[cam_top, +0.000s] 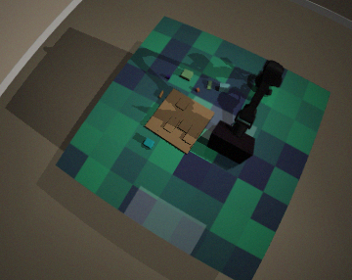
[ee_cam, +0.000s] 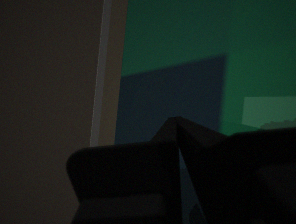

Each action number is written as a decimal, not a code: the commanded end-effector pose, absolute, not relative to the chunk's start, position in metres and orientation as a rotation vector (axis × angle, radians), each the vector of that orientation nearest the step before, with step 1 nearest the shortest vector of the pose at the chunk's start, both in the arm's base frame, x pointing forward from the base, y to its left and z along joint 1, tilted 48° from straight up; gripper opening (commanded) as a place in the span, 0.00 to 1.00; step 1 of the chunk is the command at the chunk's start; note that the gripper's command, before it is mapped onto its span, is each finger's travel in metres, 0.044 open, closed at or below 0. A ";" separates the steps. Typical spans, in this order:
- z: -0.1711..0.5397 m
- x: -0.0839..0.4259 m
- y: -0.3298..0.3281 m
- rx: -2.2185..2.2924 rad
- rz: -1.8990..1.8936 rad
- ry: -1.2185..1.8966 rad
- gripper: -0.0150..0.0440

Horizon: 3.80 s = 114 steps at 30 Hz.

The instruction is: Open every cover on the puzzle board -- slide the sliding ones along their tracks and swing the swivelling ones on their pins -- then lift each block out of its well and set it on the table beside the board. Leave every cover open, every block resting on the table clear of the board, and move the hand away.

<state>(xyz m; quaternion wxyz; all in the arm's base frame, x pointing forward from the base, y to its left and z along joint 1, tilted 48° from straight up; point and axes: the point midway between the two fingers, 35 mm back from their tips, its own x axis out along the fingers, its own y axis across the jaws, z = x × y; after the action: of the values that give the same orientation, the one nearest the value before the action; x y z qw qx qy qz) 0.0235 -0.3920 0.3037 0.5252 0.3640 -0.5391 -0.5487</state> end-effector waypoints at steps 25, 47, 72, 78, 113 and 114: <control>0.286 0.157 -0.379 0.895 -1.267 -0.765 0.25; 0.250 0.246 -0.328 0.872 -1.134 -0.429 0.25; 0.181 0.329 -0.251 0.788 -1.030 0.016 0.25; 0.163 0.340 -0.234 0.741 -1.024 0.128 0.25; 0.050 0.353 -0.083 0.009 -0.825 0.980 0.25; 0.047 0.352 -0.079 -0.023 -0.814 1.003 0.25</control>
<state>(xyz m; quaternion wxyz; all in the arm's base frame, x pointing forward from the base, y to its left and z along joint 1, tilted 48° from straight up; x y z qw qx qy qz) 0.3553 -0.0916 0.0548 0.8072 0.0348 0.4371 -0.3952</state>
